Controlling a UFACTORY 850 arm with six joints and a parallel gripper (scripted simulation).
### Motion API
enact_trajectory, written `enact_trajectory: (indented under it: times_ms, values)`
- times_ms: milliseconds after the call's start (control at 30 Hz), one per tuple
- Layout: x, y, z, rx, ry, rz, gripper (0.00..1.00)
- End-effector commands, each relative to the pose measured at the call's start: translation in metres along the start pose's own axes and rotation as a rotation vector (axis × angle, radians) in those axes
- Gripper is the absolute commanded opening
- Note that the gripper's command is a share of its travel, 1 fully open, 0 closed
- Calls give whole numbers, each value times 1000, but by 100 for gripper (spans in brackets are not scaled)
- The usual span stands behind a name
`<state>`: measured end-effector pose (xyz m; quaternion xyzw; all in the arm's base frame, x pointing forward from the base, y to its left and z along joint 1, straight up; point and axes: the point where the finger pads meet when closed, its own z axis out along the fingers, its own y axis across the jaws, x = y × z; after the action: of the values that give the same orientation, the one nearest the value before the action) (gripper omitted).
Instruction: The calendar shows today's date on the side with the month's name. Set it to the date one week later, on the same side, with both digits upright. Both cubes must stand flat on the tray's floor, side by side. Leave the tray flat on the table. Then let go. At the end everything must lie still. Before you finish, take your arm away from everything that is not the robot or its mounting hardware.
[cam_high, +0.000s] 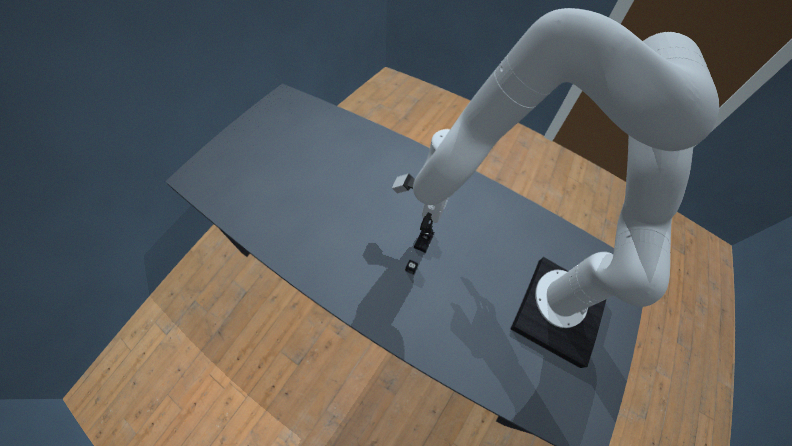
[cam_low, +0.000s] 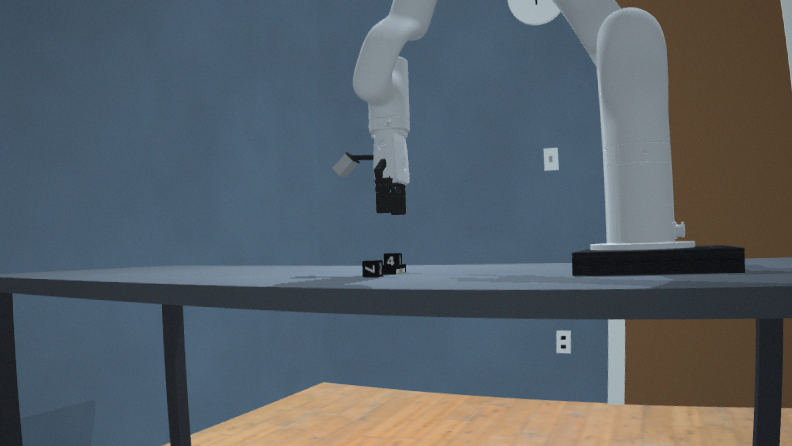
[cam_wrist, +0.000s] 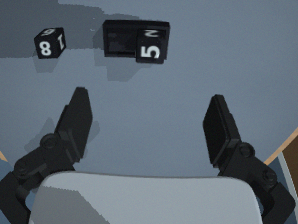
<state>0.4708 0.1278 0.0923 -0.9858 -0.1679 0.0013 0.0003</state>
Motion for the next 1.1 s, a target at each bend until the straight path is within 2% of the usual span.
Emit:
enact_trajectory:
  times_ms: [0, 133, 267, 567, 667, 700, 1067]
  values:
    - [1, 0, -1, 0, 2, -5, 100]
    - [1, -3, 0, 0, 2, -33, 100]
    - [2, -16, 2, 0, 2, -201, 100]
    - [4, -34, 5, -1, 2, -430, 100]
    - [4, -35, 6, -1, 2, -442, 100]
    - [4, -42, 7, -1, 2, -534, 100]
    - [4, -64, 11, -1, 2, -814, 100]
